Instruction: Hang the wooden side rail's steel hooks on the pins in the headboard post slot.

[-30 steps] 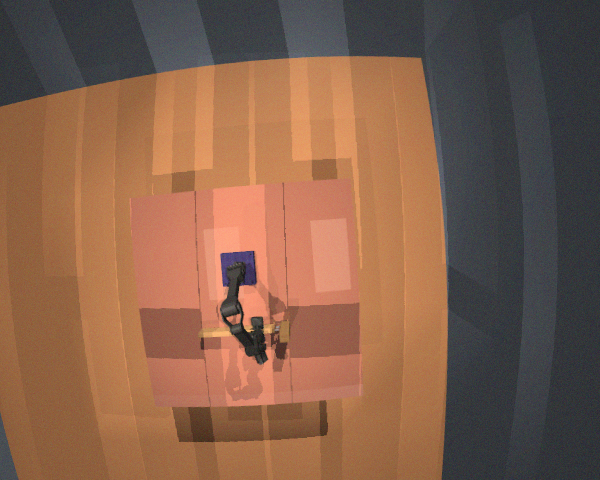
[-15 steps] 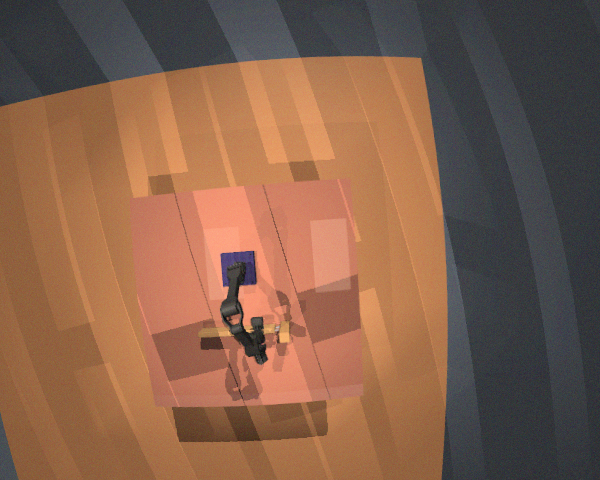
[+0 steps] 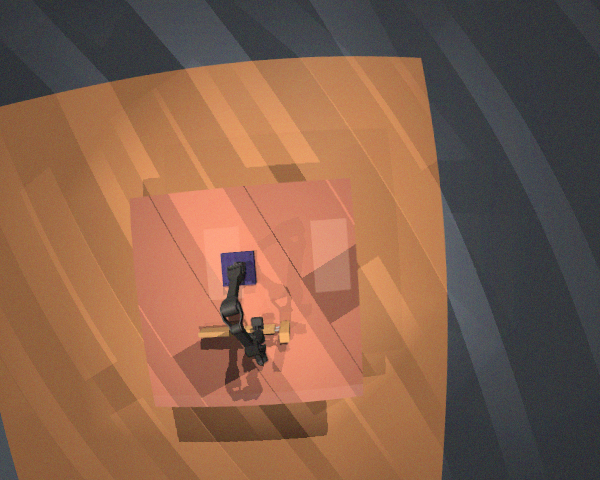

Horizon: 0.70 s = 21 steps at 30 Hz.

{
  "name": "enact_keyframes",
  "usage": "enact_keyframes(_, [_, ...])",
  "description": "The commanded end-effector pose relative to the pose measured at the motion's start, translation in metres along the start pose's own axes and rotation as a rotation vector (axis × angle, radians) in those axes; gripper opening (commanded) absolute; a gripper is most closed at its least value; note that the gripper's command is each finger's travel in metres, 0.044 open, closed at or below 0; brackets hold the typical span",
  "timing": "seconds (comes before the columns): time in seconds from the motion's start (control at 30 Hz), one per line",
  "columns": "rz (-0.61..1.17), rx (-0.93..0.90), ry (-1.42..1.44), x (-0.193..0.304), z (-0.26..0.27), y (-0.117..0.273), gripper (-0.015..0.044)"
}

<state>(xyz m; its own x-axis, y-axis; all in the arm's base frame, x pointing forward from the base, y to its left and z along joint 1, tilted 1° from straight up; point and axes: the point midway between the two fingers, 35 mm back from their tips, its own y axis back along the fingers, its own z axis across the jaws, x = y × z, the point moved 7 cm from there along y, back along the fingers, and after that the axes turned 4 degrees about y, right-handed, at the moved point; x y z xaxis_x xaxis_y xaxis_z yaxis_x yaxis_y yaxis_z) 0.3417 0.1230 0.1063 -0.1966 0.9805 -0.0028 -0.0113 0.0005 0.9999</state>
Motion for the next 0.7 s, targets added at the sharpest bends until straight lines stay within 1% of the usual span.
enact_keyframes(0.0, [-0.001, -0.015, -0.006, 0.0, 0.002, 0.0058, 0.0])
enact_keyframes(0.67, [-0.001, -0.015, -0.006, 0.0, 0.002, 0.0092, 0.0])
